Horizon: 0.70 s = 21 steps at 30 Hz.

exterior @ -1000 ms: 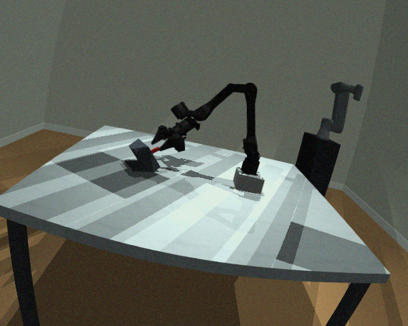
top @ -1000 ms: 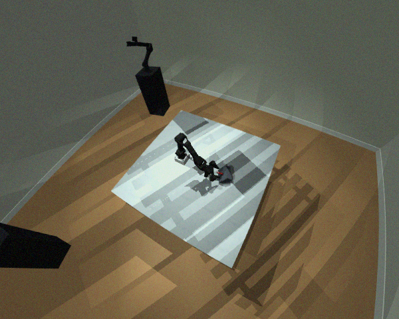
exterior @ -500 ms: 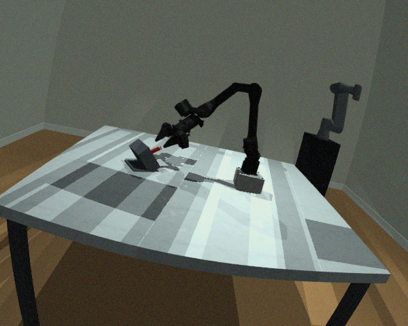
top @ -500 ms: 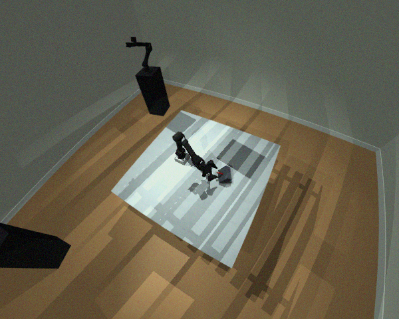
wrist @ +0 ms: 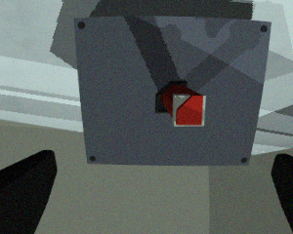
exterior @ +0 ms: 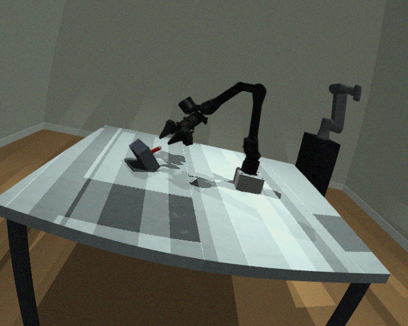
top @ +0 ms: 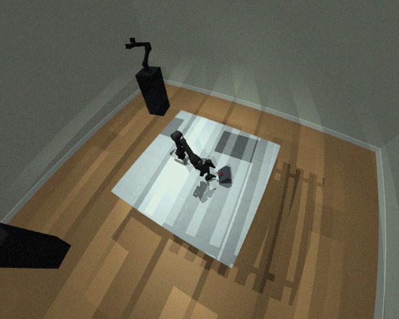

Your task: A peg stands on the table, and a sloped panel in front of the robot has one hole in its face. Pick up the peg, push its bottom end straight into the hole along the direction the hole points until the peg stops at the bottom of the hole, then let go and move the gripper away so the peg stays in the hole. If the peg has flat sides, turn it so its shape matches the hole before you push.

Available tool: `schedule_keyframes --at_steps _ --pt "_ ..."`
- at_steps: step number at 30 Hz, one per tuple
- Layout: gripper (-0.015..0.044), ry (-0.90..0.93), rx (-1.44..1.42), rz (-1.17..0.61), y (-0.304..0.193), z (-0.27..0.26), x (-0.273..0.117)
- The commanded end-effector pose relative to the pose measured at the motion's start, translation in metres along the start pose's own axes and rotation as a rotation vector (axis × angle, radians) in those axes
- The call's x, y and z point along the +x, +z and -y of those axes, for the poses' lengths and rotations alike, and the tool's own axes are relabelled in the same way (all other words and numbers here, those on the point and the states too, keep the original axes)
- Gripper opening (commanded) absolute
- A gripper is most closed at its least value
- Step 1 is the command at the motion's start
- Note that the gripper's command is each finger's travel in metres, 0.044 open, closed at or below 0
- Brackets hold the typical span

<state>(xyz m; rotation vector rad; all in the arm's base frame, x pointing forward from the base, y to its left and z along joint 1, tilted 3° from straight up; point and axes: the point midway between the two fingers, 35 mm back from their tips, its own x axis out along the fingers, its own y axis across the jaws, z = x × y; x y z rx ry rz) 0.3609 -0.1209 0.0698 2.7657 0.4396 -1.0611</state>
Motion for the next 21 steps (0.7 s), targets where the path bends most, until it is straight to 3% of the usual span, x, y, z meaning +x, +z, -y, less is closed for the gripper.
schedule_keyframes --at_steps 1,21 --pt "0.044 0.0 -0.005 -0.006 -0.001 0.0 -0.008" --pt "0.044 0.001 -0.002 -0.003 0.002 -0.001 -0.037"
